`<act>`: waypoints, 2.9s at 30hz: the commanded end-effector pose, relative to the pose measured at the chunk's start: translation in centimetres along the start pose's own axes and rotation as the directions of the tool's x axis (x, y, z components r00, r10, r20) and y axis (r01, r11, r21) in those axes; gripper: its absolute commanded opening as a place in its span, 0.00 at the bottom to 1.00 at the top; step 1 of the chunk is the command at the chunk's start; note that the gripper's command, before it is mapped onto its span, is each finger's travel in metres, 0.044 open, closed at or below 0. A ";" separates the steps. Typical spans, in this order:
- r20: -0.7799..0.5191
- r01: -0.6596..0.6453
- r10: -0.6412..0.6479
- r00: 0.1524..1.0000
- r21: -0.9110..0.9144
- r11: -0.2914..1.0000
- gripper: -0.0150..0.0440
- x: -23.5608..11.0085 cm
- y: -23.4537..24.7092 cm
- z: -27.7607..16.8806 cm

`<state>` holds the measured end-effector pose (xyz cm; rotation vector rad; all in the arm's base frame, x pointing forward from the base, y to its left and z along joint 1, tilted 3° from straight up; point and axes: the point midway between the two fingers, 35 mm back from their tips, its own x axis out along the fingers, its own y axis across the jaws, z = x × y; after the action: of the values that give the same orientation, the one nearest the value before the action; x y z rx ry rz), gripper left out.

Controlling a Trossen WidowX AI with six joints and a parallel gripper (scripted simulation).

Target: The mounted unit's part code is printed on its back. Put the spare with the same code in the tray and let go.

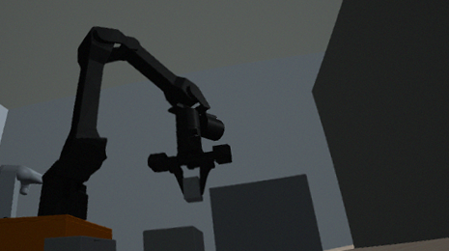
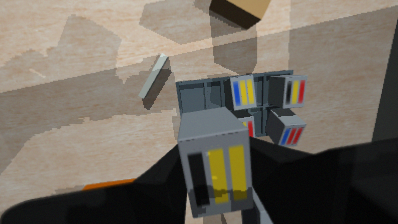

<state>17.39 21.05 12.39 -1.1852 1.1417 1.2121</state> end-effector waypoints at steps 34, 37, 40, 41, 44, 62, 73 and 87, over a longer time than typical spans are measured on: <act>-0.009 0.061 -0.061 0.998 0.024 0.998 0.25 -0.6 -13.5 -12.0; -0.013 0.057 -0.057 0.998 0.025 0.998 0.25 -0.7 -14.3 -13.5; -0.017 0.053 -0.053 0.998 0.026 0.998 0.25 -0.7 -14.9 -15.1; -0.018 0.052 -0.052 0.999 0.026 0.998 0.25 -0.7 -15.2 -15.7; -0.022 0.048 -0.047 0.999 0.027 0.998 0.25 -0.7 -15.7 -17.3; -0.034 0.028 -0.028 0.999 0.012 1.000 0.25 -0.9 -17.4 -27.9; -0.025 0.025 -0.024 0.999 0.042 0.999 0.25 -0.8 -16.7 -34.2; -0.029 0.009 -0.009 1.000 -0.002 1.000 0.25 -0.9 -14.5 -41.6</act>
<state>32.21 -19.32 11.29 -1.1957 1.1625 1.1863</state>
